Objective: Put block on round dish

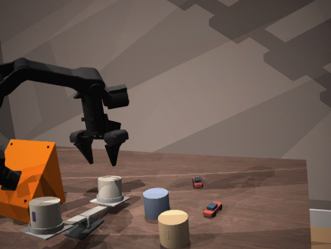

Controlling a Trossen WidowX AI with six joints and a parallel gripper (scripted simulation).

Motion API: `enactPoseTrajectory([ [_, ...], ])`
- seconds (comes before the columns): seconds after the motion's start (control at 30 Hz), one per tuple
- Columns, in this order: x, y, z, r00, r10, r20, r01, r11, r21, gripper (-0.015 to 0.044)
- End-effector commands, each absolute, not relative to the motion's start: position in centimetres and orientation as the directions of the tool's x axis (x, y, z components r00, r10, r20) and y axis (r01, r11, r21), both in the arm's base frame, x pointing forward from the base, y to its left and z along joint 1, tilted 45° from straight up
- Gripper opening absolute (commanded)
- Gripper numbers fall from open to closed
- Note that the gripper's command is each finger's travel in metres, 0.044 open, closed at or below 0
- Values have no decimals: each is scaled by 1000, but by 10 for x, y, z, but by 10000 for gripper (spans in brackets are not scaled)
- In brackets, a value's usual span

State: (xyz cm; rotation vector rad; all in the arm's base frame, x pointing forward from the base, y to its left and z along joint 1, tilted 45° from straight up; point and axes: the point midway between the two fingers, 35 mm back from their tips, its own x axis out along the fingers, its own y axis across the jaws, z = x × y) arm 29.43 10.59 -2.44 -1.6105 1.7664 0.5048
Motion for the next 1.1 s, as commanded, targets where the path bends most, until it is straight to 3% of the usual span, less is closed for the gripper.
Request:
enactPoseTrajectory([
  [0.0,303,101,-42,-52,-694,-718,-993,111,-36,440],
  [1.07,302,71,-74,-53,-694,-718,-994,109,-31,440],
])
